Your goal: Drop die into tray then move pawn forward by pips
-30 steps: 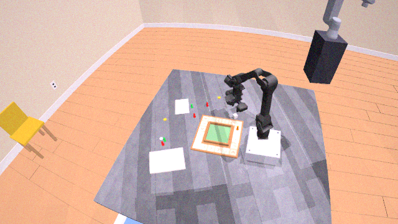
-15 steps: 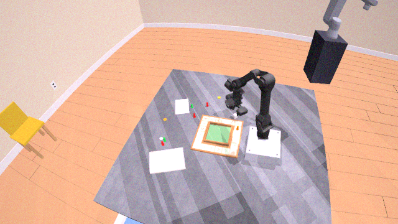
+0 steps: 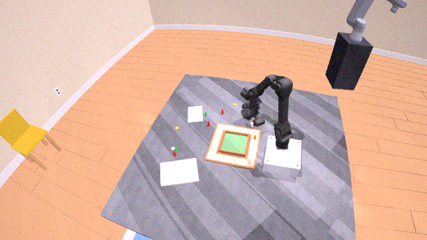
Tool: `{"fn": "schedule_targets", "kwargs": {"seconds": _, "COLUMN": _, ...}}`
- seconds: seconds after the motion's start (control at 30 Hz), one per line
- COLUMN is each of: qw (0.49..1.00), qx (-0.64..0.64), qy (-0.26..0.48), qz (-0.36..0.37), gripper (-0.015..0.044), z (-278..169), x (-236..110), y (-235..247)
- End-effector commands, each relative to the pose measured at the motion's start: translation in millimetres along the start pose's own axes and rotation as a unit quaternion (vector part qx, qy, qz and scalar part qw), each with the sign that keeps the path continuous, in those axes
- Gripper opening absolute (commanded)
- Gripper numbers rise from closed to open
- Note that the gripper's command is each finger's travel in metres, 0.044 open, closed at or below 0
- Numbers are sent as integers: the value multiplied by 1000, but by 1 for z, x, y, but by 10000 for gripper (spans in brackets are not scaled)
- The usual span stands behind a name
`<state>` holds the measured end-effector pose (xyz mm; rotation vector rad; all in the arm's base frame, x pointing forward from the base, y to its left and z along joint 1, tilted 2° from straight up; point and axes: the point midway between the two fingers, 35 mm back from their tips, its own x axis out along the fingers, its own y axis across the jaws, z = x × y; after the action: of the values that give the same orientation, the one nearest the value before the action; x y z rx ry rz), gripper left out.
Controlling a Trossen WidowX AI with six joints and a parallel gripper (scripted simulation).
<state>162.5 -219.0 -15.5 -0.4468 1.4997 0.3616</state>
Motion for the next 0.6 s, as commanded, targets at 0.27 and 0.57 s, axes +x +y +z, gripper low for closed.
{"fn": "schedule_targets", "kwargs": {"seconds": 0.27, "qw": 1000, "qx": 1, "qy": 3, "qz": 6, "gripper": 170, "z": -1, "x": 12, "y": 5}}
{"fn": "schedule_targets", "kwargs": {"seconds": 0.57, "qw": 1000, "qx": 1, "qy": 3, "qz": 6, "gripper": 90, "z": -1, "x": 12, "y": 5}}
